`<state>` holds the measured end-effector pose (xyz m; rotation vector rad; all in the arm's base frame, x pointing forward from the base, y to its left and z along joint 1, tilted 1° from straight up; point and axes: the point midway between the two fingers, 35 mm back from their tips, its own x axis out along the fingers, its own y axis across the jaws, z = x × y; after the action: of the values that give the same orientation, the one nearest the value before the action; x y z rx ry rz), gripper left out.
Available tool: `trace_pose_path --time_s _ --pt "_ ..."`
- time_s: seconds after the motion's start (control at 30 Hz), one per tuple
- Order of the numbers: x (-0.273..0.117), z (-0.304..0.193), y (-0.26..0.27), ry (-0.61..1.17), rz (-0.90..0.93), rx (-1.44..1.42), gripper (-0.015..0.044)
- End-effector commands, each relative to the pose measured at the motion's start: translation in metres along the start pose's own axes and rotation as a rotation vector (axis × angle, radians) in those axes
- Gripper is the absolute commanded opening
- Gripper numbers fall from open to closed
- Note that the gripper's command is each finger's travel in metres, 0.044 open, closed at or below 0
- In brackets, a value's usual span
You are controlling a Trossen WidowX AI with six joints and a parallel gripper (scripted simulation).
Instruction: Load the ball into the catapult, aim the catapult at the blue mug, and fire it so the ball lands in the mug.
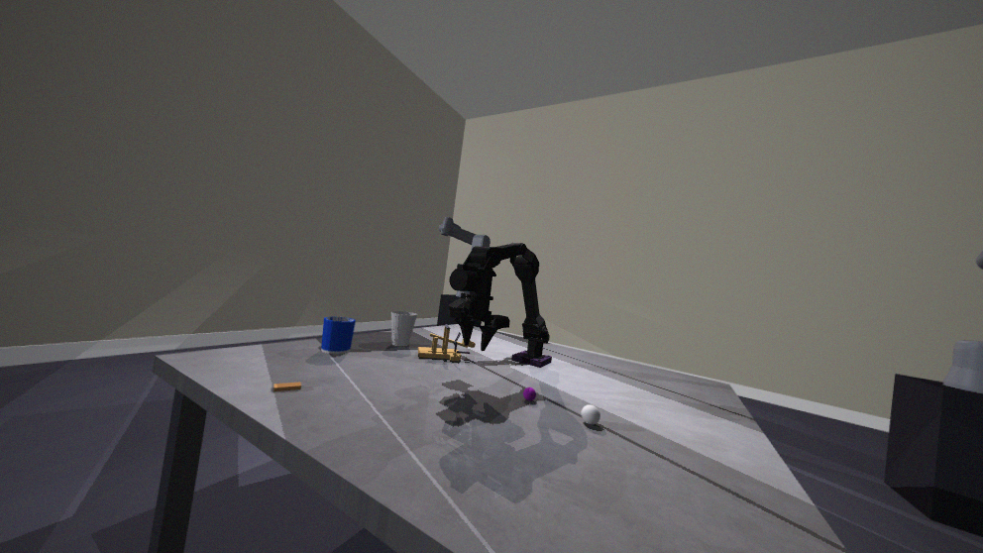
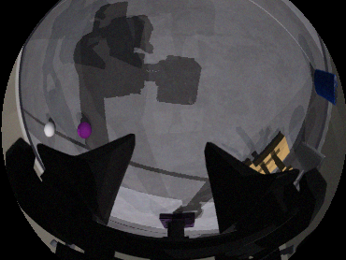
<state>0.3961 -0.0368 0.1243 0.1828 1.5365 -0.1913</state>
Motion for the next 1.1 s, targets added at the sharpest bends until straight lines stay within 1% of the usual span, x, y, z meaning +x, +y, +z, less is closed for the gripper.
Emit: trace_pose_path --time_s 0.0,0.07,0.17,0.3,0.5,0.6,1.07 --pt "0.011 -0.008 0.049 0.005 0.001 -0.073 0.03" --pt "0.016 -0.014 0.072 0.001 0.0 -0.099 0.03" --pt "0.025 -0.03 0.122 -0.006 0.0 -0.155 0.03" --pt "0.034 -0.052 0.168 -0.014 0.001 -0.21 0.03" --pt "0.036 -0.05 0.166 -0.015 0.001 -0.212 0.03" --pt "0.049 -0.05 0.166 -0.015 0.001 -0.212 0.03" --pt "0.065 -0.049 0.167 -0.015 0.001 -0.212 0.03"
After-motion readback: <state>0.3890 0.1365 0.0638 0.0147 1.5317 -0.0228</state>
